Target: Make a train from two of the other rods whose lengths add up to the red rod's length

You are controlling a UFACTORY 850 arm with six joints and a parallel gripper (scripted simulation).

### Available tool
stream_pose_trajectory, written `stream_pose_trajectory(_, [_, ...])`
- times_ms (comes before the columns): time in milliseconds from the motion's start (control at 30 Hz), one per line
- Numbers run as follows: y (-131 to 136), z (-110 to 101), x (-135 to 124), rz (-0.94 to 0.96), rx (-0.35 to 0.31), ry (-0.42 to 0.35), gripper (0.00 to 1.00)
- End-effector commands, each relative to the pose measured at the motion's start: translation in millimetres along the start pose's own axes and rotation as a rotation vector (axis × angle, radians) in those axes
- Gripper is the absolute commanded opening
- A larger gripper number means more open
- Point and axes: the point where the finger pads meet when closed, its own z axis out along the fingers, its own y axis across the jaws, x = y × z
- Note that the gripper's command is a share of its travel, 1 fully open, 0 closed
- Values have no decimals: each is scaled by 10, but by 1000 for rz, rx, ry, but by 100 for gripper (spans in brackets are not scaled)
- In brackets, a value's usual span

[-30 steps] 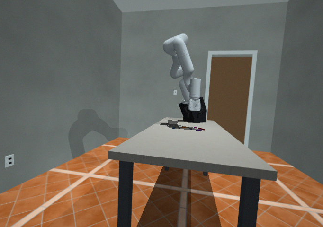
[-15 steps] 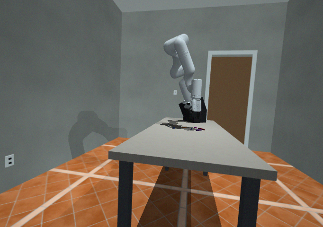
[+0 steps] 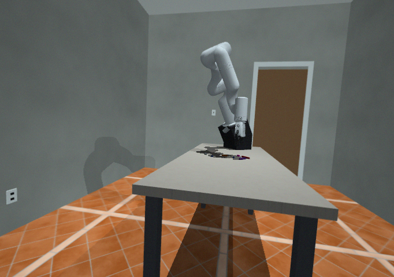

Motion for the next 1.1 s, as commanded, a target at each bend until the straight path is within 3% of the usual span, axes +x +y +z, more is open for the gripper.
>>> stream_pose_trajectory(0, [-8,13,-46,-164,-25,16,100])
stream_pose_trajectory(1067, [-1,117,-291,-1083,-30,3,100])
